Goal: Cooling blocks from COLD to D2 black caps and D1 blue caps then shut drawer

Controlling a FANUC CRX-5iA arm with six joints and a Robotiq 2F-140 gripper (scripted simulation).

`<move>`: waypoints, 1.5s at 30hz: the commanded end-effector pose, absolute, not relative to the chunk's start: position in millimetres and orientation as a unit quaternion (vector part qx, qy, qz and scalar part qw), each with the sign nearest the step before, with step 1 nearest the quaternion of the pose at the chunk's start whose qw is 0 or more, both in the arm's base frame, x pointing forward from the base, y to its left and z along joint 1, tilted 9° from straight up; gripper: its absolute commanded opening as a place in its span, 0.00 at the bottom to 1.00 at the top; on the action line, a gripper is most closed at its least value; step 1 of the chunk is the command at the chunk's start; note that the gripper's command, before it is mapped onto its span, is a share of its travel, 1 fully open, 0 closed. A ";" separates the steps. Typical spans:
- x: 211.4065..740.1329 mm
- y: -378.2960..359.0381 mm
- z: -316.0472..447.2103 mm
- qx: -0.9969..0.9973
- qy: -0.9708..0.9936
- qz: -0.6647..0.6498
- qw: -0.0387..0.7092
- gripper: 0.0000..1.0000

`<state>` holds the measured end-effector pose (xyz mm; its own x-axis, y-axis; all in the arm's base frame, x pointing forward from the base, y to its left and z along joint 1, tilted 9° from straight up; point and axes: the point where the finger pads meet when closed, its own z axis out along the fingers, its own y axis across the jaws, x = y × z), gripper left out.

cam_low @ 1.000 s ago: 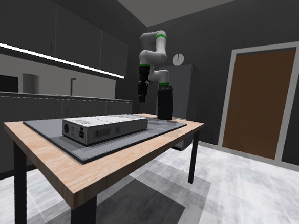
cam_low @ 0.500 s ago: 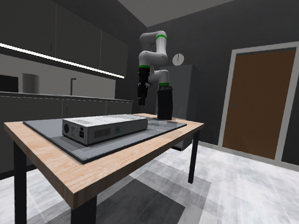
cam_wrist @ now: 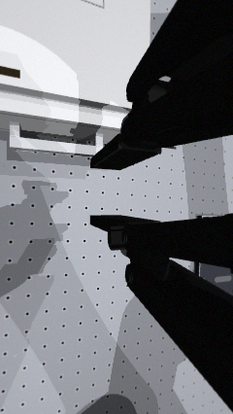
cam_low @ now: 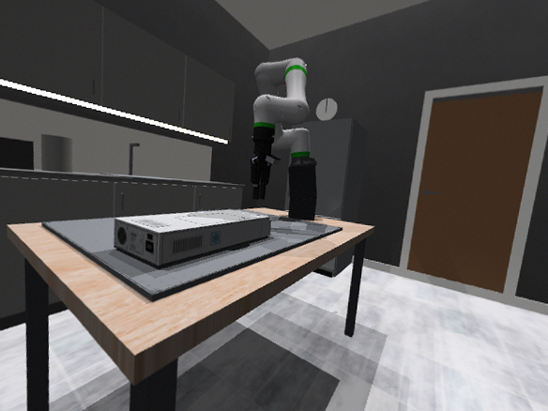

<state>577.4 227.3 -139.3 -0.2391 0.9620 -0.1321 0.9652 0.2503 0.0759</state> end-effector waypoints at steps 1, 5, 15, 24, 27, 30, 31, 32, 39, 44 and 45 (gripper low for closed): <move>582.7 232.0 -141.2 0.612 0.787 -0.010 0.076 0.34; 593.0 242.0 -148.1 0.612 0.787 -0.010 0.076 0.34; 617.9 266.0 -164.7 0.612 0.787 -0.010 0.076 0.34; 618.7 265.2 -172.6 0.612 0.787 -0.010 0.076 0.34; 619.2 264.7 -176.6 0.612 0.787 -0.010 0.076 0.34; 619.6 264.3 -180.5 0.612 0.787 -0.010 0.076 0.34; 619.7 264.2 -181.8 0.612 0.787 -0.010 0.076 0.34; 619.9 264.0 -183.1 0.612 0.787 -0.010 0.076 0.34; 620.6 263.3 -189.7 0.612 0.787 -0.010 0.076 0.34; 621.3 262.6 -196.3 0.612 0.787 -0.010 0.076 0.34; 621.4 262.4 -197.6 0.612 0.787 -0.010 0.076 0.34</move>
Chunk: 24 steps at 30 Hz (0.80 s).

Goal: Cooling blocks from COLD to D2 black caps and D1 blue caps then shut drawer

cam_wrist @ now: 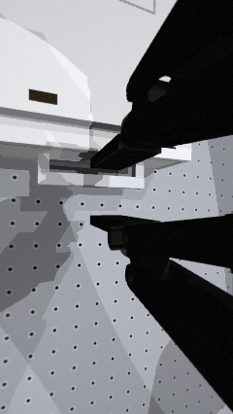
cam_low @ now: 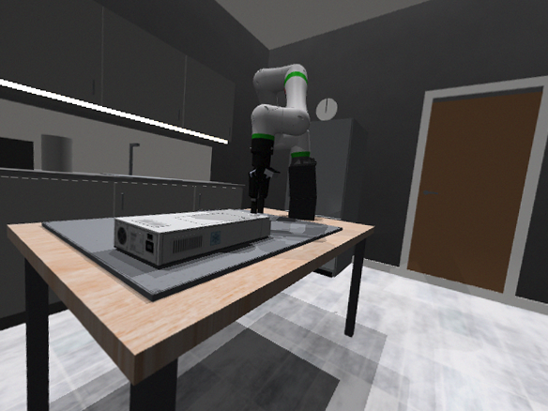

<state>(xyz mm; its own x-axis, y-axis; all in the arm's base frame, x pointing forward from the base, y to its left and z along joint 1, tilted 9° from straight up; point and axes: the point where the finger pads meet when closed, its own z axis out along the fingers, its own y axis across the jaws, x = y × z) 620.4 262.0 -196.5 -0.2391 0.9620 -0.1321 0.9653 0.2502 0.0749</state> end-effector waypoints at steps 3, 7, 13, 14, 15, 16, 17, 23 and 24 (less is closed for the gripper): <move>621.9 262.0 -201.6 0.612 0.787 -0.010 0.076 0.34; 622.2 261.7 -204.3 0.612 0.787 -0.010 0.076 0.34; 623.0 260.8 -212.1 0.612 0.787 -0.010 0.076 0.34; 623.1 260.7 -213.5 0.612 0.787 -0.010 0.076 0.34; 623.3 260.5 -214.8 0.612 0.787 -0.010 0.076 0.34; 623.4 260.4 -216.1 0.612 0.787 -0.010 0.076 0.34; 623.6 260.2 -217.4 0.612 0.787 -0.010 0.076 0.34; 624.1 259.7 -222.7 0.612 0.787 -0.010 0.076 0.34; 624.3 259.5 -224.0 0.612 0.787 -0.010 0.076 0.34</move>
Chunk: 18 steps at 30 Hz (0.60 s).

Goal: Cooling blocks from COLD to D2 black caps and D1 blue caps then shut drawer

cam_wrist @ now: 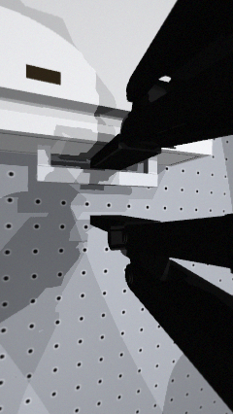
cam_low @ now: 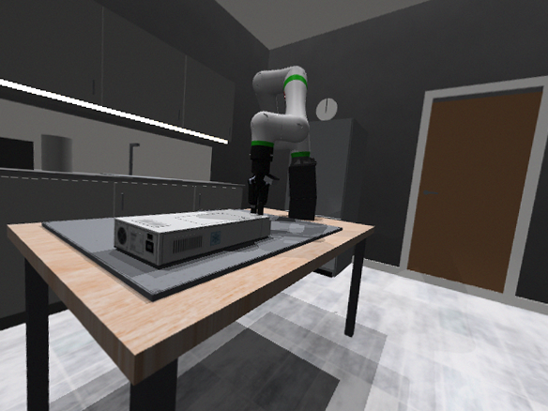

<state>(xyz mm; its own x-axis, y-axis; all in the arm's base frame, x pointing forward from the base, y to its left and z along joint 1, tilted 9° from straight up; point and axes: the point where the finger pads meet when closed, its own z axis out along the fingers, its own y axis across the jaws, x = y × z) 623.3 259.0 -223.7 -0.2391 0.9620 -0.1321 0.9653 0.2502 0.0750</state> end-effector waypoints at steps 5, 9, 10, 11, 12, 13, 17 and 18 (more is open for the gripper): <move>625.0 258.8 -230.6 0.612 0.787 -0.010 0.076 0.34; 625.4 258.4 -233.9 0.612 0.787 -0.010 0.076 0.34; 625.4 258.4 -233.9 0.612 0.787 -0.010 0.076 0.34; 625.4 258.4 -233.9 0.612 0.787 -0.010 0.076 0.34; 625.4 258.4 -233.9 0.612 0.787 -0.010 0.076 0.34; 625.4 258.4 -233.9 0.612 0.787 -0.010 0.076 0.34; 625.4 258.5 -233.9 0.612 0.787 -0.010 0.076 0.34; 625.4 258.5 -233.9 0.612 0.787 -0.010 0.076 0.34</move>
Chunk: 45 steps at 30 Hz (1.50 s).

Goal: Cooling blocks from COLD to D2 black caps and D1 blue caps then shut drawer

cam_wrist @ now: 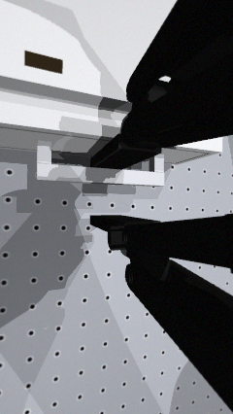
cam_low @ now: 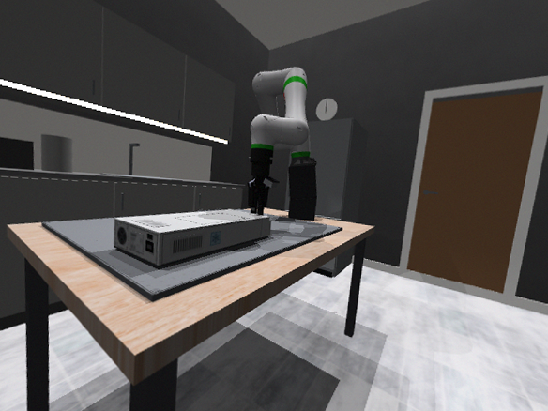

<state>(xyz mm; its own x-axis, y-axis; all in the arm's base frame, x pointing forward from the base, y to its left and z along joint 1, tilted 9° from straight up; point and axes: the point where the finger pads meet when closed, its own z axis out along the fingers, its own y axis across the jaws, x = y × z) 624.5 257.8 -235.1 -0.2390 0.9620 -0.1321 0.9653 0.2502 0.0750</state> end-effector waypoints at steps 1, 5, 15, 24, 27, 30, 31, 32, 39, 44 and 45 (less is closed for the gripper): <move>625.4 258.5 -233.9 0.612 0.787 -0.010 0.076 0.34; 625.4 258.5 -233.9 0.612 0.787 -0.010 0.076 0.34; 625.4 258.5 -233.9 0.612 0.787 -0.010 0.076 0.34; 623.8 258.0 -234.1 0.612 0.787 -0.010 0.076 0.34; 622.8 257.8 -234.1 0.612 0.787 -0.010 0.076 0.34; 621.9 257.5 -234.2 0.612 0.787 -0.010 0.076 0.34; 621.9 257.5 -234.2 0.612 0.787 -0.010 0.076 0.34; 621.9 257.5 -234.2 0.612 0.787 -0.010 0.076 0.34; 619.6 257.0 -234.4 0.612 0.787 -0.010 0.076 0.34; 618.0 256.5 -234.5 0.612 0.787 -0.010 0.076 0.34; 617.7 256.5 -234.6 0.612 0.787 -0.010 0.076 0.34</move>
<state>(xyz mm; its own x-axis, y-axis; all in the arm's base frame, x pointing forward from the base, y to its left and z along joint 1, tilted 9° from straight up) 617.4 255.9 -235.6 -0.2390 0.9620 -0.1322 0.9653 0.2502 0.0750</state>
